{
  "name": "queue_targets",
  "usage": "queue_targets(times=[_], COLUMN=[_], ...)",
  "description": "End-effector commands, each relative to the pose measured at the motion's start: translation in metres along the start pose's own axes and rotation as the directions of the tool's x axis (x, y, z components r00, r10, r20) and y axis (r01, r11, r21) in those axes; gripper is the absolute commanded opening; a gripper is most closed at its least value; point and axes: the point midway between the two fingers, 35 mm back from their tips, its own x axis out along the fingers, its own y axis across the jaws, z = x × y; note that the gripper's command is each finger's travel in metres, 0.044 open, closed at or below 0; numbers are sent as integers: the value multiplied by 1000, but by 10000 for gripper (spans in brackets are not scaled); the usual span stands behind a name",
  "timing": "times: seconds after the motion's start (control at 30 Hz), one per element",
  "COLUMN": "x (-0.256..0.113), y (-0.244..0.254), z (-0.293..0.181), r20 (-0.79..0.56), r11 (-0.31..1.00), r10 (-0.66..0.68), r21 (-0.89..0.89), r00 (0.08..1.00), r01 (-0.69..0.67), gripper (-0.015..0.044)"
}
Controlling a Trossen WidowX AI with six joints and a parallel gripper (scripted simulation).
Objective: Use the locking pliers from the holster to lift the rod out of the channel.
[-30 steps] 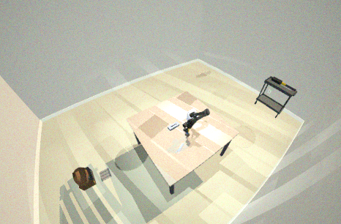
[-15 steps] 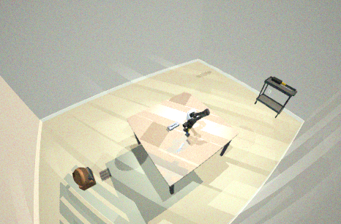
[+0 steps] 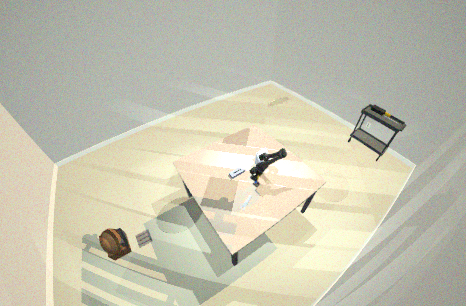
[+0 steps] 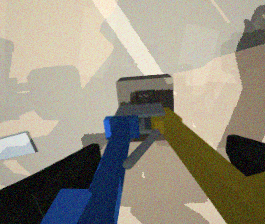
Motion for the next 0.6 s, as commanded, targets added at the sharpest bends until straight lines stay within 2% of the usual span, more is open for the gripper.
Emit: queue_targets(times=[0.0, 0.23, 0.27, 0.57], x=[0, 0, 0, -2], y=[0, 0, 0, 0], z=[0, 0, 0, 0], r20=[2, 2, 2, 3], r11=[1000, 1000, 1000, 1000], r10=[1, 1, 1, 0], r21=[4, 4, 4, 4], r00=[1000, 1000, 1000, 1000], r01=[-1, -1, -1, 0], gripper=[345, 337, 318, 318])
